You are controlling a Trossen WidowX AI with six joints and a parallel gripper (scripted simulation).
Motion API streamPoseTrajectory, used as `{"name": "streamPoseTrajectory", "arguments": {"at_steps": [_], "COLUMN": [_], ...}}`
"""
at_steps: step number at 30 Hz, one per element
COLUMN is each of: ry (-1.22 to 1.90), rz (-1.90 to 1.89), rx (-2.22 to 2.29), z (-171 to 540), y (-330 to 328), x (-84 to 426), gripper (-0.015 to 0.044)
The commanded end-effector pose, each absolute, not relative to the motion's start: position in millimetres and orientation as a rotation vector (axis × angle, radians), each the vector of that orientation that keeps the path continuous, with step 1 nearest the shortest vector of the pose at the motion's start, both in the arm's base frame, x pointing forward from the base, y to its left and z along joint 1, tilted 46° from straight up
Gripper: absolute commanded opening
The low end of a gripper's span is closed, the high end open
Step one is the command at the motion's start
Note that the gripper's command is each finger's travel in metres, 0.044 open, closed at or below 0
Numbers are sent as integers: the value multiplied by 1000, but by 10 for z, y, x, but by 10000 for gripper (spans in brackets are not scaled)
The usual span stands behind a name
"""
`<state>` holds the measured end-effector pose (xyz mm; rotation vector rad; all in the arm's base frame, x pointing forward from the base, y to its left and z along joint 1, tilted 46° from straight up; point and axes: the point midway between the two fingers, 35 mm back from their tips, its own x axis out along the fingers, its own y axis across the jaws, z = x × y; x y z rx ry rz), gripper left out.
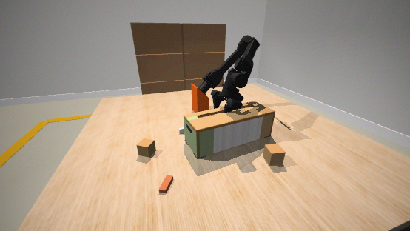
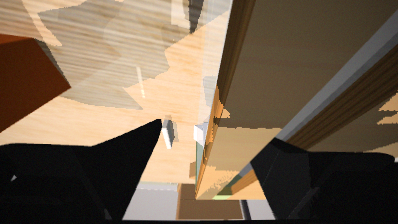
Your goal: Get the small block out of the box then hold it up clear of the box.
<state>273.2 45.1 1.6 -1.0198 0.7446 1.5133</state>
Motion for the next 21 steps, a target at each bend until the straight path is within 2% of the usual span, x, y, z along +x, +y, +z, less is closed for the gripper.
{"name": "streamPoseTrajectory", "arguments": {"at_steps": [1,21], "ry": [749,750], "rz": [1519,1518], "rx": [-1021,-1023], "z": [-75,-418], "y": [379,46], "x": [2741,2829], "gripper": [400,400]}}
